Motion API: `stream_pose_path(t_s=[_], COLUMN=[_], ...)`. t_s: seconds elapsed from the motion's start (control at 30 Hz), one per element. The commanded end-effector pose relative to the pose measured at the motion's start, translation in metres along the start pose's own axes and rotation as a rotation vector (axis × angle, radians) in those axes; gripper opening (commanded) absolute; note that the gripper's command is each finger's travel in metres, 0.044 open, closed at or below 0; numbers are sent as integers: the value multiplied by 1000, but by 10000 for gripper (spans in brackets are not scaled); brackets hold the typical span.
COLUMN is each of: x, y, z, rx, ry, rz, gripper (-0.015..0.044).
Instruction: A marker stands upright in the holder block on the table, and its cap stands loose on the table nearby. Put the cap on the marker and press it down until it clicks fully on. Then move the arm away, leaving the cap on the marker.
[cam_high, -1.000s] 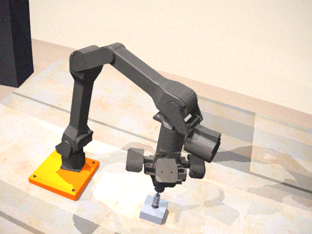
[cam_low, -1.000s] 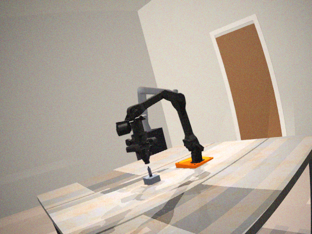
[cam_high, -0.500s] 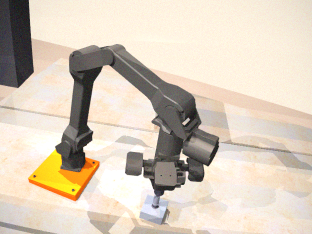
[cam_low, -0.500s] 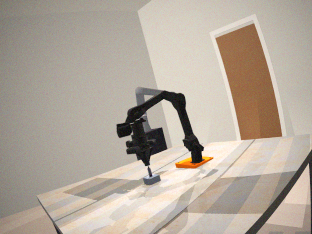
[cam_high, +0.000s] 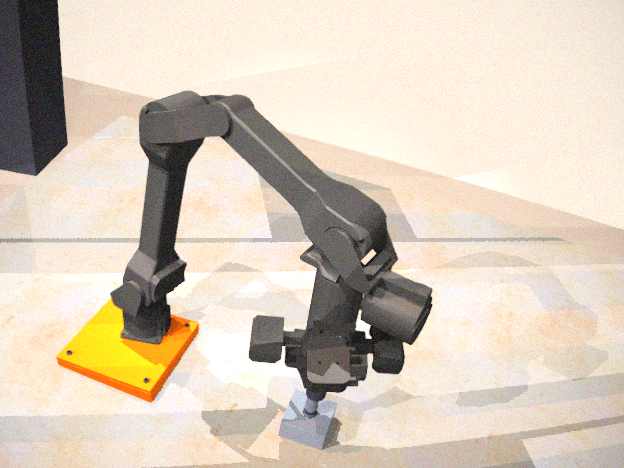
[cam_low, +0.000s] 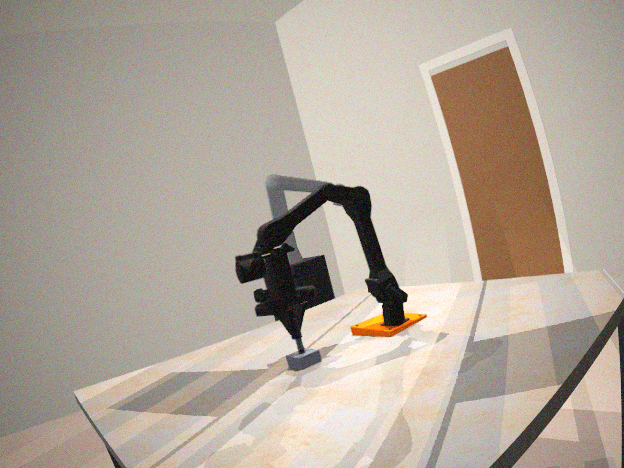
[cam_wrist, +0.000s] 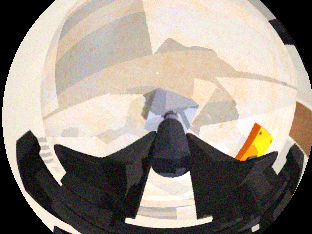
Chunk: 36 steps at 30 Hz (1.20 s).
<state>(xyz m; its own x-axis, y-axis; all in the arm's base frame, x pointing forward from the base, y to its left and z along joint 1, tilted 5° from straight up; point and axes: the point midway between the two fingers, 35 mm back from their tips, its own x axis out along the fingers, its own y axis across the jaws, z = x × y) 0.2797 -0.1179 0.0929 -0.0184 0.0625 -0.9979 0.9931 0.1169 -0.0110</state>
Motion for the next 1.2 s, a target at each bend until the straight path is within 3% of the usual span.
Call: stream_pose_path(t_s=[0.0, 0.73, 1.17], x=[11, 26, 26], y=[0, -1, -1], z=[0, -1, -1], rx=[-3, -3, -4], ry=[0, 0, 2], rz=[-5, -5, -3], gripper=[0, 0, 341])
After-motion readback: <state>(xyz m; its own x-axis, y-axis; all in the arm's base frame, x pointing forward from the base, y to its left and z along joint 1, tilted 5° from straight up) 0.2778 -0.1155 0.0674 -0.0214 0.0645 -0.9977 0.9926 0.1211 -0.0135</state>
